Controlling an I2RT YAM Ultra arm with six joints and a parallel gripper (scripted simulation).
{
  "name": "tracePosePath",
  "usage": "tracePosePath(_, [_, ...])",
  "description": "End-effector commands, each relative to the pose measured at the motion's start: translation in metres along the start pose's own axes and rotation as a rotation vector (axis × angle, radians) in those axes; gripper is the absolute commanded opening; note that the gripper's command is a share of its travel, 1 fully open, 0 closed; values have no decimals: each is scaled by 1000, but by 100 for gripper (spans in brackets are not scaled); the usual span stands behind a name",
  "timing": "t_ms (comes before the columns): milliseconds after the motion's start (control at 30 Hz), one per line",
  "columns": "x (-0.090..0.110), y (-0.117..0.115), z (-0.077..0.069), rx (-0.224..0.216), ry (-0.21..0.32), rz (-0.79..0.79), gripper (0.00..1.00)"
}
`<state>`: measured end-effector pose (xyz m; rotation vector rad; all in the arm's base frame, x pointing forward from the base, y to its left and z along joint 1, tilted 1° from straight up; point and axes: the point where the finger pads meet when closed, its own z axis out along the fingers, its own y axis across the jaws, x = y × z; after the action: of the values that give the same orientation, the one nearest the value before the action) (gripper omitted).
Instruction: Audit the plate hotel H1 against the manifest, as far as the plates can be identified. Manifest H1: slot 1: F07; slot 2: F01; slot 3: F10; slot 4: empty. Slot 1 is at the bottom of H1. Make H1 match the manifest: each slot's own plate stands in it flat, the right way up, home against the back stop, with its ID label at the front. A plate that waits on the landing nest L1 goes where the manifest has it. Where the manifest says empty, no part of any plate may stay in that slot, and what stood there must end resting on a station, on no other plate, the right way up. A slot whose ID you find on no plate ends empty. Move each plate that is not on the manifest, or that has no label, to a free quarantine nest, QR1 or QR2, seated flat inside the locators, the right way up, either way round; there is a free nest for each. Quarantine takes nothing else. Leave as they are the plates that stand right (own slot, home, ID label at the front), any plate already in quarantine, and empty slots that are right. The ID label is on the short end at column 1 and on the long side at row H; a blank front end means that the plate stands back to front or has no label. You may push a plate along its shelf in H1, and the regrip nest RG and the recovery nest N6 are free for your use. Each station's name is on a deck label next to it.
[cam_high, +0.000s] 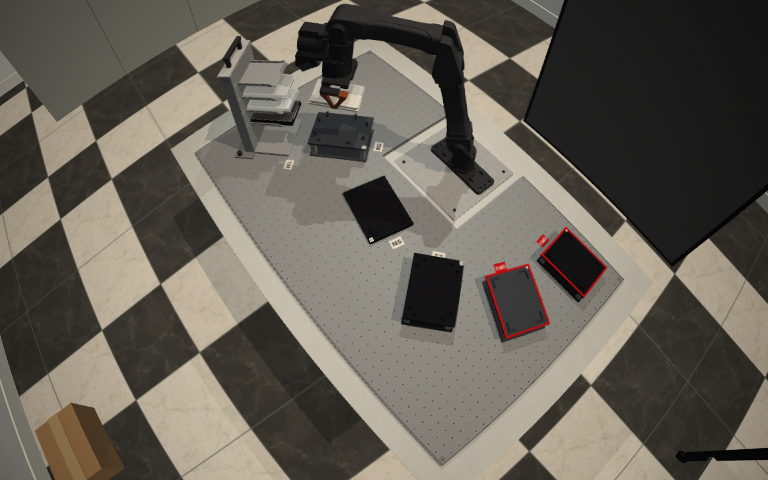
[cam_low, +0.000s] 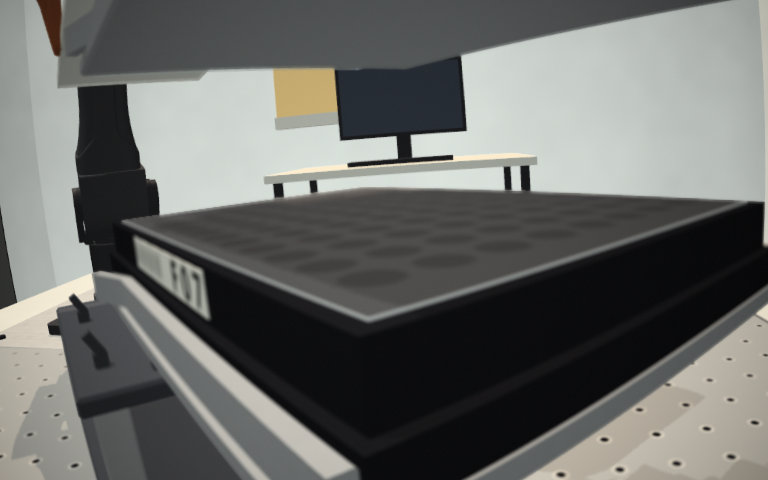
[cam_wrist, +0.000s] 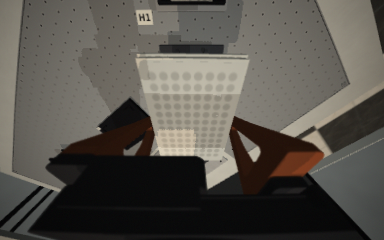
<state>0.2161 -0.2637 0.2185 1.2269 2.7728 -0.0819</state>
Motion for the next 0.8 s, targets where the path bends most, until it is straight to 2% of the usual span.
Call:
tracePosePath(0, [-5, 0, -29, -6, 102, 0, 86])
tracePosePath(267, [-6, 0, -43, -6, 102, 0, 86])
tracePosePath(767, [-6, 0, -43, -6, 102, 0, 86])
